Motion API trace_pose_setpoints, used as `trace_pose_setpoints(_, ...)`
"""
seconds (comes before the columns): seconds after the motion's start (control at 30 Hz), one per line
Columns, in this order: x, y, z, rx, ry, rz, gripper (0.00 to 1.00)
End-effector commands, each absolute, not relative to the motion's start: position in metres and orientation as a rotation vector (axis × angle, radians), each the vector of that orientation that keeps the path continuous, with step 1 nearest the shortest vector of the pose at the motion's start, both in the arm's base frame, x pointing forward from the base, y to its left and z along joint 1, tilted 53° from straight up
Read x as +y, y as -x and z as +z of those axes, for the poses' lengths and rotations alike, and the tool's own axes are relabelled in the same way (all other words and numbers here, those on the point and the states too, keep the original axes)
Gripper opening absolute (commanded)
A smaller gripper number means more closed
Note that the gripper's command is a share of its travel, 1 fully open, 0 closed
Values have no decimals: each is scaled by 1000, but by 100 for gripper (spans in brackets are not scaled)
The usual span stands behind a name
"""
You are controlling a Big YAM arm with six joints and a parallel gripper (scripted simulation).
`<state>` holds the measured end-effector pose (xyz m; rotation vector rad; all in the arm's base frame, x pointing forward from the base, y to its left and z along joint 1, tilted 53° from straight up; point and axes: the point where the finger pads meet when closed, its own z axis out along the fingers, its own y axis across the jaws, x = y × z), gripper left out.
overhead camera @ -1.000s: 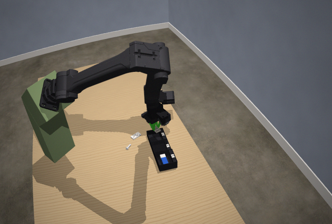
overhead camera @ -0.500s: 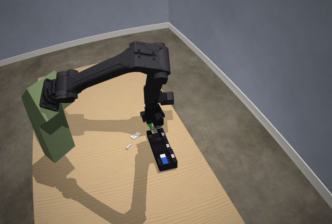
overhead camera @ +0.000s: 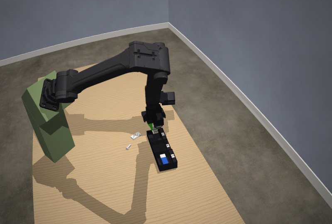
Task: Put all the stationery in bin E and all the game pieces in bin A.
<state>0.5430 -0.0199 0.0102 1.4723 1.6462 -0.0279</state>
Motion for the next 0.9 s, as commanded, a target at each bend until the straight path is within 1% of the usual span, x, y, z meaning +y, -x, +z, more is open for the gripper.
trace_pose_setpoints(0.0,-29,-542,16,1624,-1496,-30,21)
trace_pose_setpoints(0.87,-51,-569,-15,1635,-1479,-36,21)
